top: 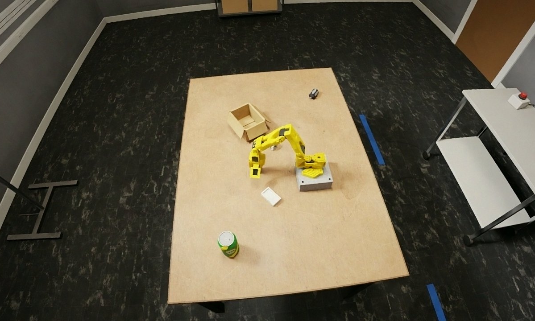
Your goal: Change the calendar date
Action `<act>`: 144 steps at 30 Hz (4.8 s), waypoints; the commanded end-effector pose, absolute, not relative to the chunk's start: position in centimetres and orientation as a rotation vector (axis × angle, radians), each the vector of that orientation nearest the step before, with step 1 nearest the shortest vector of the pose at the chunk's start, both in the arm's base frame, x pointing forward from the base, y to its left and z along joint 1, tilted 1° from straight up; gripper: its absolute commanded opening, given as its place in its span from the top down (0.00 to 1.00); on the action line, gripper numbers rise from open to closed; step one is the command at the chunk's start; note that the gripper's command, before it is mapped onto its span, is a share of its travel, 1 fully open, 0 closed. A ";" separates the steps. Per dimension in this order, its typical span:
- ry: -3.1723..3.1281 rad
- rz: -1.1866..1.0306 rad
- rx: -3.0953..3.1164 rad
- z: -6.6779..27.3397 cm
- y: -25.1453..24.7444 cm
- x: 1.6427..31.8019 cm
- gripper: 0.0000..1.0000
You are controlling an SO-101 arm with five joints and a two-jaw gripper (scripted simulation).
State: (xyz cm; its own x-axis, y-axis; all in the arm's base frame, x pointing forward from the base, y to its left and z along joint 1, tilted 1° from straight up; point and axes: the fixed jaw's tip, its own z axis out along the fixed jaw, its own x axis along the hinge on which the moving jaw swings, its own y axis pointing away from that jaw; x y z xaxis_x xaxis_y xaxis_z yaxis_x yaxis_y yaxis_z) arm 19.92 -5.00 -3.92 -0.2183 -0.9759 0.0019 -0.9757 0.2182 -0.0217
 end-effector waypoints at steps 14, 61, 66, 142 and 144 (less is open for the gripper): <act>2.463 0.005 -1.954 -4.4 -5.0 19.3 0.73; 2.463 0.005 -1.954 1.6 -5.0 19.4 0.64; 2.463 0.005 -1.954 1.6 -5.0 19.4 0.64; 2.718 -0.713 -1.121 9.0 -18.5 13.4 0.65; 2.737 -0.717 -1.093 8.9 -18.9 12.9 0.65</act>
State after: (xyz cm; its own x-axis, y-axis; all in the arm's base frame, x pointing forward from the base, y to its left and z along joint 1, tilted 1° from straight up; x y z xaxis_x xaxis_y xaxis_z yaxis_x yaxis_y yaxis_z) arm 14.01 -17.94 9.07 -0.7047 -0.7067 0.0625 -0.6485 0.6060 -0.4606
